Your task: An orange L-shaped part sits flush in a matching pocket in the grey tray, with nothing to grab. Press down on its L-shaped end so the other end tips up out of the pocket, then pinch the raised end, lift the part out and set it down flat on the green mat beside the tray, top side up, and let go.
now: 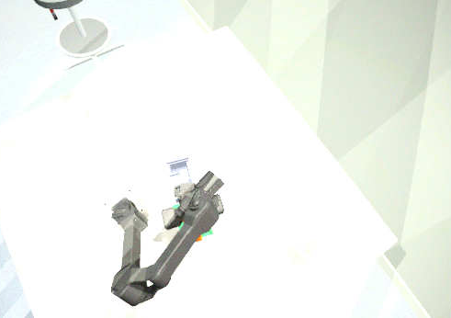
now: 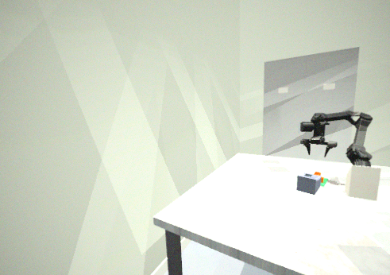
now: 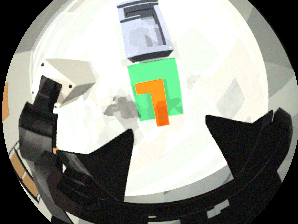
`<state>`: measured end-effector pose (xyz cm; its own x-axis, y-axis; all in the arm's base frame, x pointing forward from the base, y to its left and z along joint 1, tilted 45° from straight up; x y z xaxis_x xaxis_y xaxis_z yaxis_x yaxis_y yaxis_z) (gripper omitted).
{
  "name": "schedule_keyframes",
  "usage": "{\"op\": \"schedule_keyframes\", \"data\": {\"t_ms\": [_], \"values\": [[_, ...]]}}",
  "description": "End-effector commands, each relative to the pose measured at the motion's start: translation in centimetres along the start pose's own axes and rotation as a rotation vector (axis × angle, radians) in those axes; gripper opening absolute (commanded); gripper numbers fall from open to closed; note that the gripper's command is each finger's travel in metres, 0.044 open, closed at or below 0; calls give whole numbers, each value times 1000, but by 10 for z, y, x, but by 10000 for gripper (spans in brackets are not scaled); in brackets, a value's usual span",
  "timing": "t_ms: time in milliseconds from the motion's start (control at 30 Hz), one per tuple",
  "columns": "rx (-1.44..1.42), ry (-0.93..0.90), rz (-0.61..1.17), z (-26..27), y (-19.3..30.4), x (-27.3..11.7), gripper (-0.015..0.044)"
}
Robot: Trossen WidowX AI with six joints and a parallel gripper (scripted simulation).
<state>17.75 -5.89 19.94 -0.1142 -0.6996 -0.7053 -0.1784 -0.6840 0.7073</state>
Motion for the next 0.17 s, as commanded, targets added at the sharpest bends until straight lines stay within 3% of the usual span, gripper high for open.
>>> {"op": "schedule_keyframes", "data": {"t_ms": [0, 133], "values": [[-2, 1, -1, 0, 0, 0, 400], [-2, 1, -1, 0, 0, 0, 400]]}}
Point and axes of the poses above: the point midway between the two fingers, 35 mm back from their tips, its own x axis out along the fingers, its own z axis across the jaws, y = z × x, the point moved 6 cm from there along -x, back along the fingers, and after that the axes turned 14 degrees about -x, right-handed, at the moved point
